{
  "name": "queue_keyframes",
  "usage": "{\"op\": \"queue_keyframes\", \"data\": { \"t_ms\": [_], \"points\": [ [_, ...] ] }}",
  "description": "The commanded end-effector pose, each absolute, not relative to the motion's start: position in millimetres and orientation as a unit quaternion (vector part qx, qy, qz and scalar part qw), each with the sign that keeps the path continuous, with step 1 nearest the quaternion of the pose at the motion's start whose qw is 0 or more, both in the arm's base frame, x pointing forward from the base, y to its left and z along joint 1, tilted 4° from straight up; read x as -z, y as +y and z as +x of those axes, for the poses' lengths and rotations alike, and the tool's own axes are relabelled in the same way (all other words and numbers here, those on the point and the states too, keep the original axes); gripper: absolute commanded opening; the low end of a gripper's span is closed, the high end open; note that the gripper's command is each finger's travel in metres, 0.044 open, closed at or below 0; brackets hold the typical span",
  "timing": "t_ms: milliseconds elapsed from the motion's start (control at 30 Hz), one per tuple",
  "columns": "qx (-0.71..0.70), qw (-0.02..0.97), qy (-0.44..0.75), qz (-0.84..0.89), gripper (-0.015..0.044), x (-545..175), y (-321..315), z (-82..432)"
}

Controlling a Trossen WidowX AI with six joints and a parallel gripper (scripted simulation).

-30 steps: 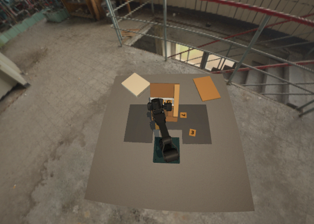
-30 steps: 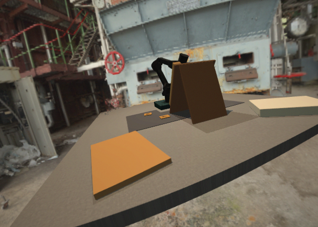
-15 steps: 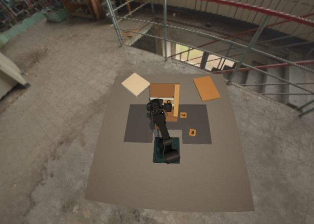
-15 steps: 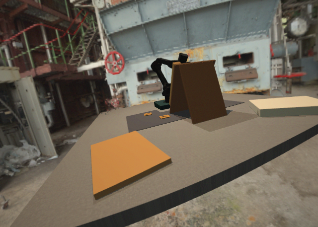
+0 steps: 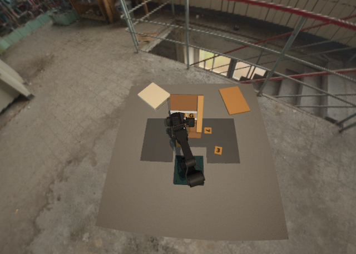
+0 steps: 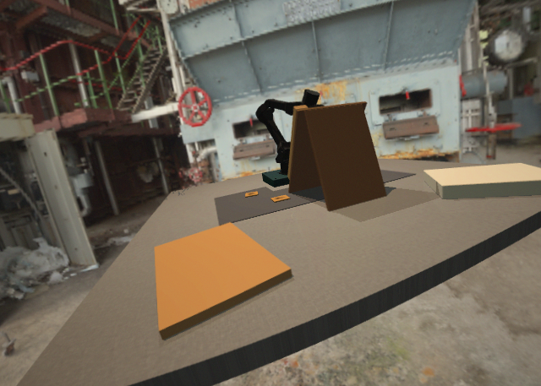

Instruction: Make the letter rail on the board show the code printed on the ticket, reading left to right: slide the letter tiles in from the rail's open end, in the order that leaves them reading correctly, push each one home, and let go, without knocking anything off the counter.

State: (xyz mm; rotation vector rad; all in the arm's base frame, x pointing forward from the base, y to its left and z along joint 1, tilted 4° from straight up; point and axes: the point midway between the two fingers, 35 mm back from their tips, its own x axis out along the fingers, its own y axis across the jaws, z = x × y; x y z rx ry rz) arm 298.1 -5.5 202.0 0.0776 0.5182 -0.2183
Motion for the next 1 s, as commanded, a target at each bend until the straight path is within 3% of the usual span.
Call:
{"op": "queue_keyframes", "data": {
  "t_ms": [0,433,800,967],
  "points": [
    [0.109,0.96,0.255,0.04,0.0295,-203.8,-5.7,295.4],
    [0.109,0.96,0.255,0.04,0.0295,-207.0,-6.1,290.6],
    [0.108,0.96,0.256,0.038,0.0006,-205.6,-5.4,292.7],
    [0.108,0.96,0.256,0.038,0.0,-205.6,-5.4,292.7]
  ]
}}
